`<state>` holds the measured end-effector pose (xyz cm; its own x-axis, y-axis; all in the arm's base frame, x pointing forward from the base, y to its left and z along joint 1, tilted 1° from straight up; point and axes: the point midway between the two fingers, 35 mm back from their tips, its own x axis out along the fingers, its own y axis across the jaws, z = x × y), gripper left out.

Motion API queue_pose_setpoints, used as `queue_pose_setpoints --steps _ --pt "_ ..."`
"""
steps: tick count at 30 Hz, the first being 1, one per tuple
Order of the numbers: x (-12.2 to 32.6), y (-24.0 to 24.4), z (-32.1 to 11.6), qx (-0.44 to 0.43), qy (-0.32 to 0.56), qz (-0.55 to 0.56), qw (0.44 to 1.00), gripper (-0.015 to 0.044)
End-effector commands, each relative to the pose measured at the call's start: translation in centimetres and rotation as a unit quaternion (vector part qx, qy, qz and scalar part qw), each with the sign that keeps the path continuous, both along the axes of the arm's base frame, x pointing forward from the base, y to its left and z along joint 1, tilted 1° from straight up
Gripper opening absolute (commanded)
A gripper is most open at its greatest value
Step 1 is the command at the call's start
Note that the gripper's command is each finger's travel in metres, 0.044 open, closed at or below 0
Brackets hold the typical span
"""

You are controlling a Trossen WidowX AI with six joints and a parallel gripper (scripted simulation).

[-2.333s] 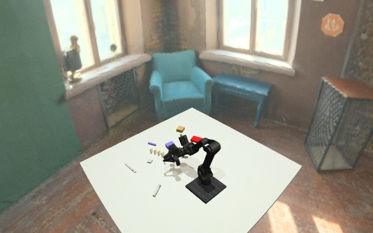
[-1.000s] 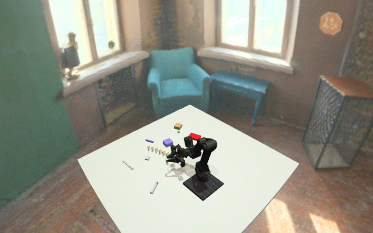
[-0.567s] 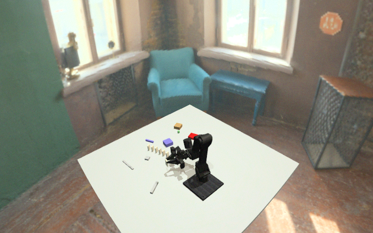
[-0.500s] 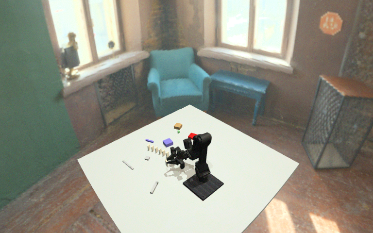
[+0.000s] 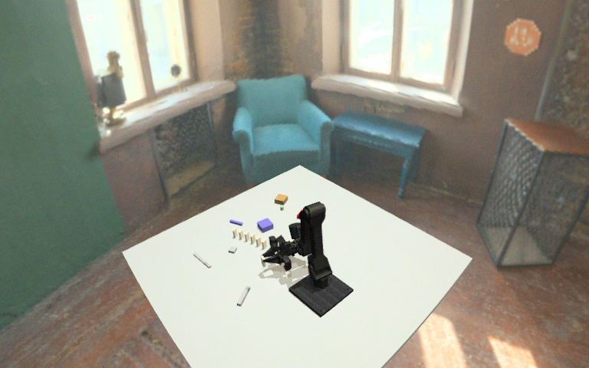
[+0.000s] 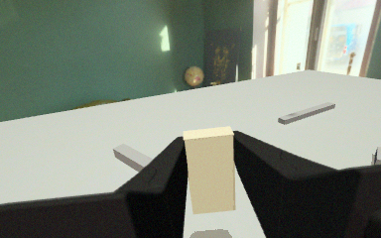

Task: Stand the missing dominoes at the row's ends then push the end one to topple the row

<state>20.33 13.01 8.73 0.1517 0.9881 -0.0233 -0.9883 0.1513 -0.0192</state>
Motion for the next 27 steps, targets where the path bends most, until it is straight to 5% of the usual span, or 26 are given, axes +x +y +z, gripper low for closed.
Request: queue_pose_setpoints --steps 1,27 --pt "-0.1 0.0 -0.8 -0.002 -0.003 -0.001 1.0 0.0107" --pt "-1.2 0.2 -5.0 -0.008 -0.006 -0.003 1.0 0.0107"
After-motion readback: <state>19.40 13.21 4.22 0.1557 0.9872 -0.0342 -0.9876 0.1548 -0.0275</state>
